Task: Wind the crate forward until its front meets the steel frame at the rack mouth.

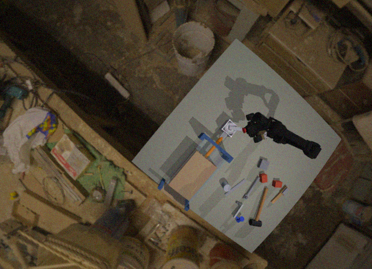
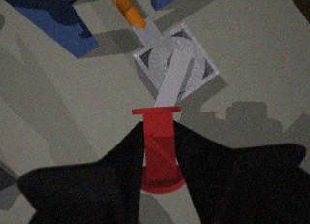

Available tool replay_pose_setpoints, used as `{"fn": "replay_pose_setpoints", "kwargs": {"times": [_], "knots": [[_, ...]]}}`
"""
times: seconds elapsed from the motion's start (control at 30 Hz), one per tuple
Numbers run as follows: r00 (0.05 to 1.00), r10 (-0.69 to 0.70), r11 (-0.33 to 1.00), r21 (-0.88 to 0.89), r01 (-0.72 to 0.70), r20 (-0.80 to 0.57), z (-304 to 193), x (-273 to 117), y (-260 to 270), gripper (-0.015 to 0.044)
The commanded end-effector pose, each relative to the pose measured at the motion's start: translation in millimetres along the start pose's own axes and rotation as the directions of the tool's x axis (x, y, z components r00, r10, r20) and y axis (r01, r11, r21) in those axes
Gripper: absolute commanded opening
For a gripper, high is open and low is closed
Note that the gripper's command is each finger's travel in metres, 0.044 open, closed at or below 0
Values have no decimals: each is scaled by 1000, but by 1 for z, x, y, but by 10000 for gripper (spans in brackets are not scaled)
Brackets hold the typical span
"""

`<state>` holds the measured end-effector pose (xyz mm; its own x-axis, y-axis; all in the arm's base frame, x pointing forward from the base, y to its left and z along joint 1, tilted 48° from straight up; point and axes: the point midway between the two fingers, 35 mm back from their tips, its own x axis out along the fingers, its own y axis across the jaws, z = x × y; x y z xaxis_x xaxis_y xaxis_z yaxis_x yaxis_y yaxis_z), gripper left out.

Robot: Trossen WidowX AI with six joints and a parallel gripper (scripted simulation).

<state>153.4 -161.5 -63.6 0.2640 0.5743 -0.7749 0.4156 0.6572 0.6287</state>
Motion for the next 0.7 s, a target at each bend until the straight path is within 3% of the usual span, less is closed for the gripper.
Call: {"fn": "replay_pose_setpoints", "kwargs": {"times": [0.0, 0.67], "knots": [[999, -34, 999, -5, 34, -26, -4, 2, -16, 0], [999, -37, 999, -5, 37, -26, -6, 0, -45, 0]]}}
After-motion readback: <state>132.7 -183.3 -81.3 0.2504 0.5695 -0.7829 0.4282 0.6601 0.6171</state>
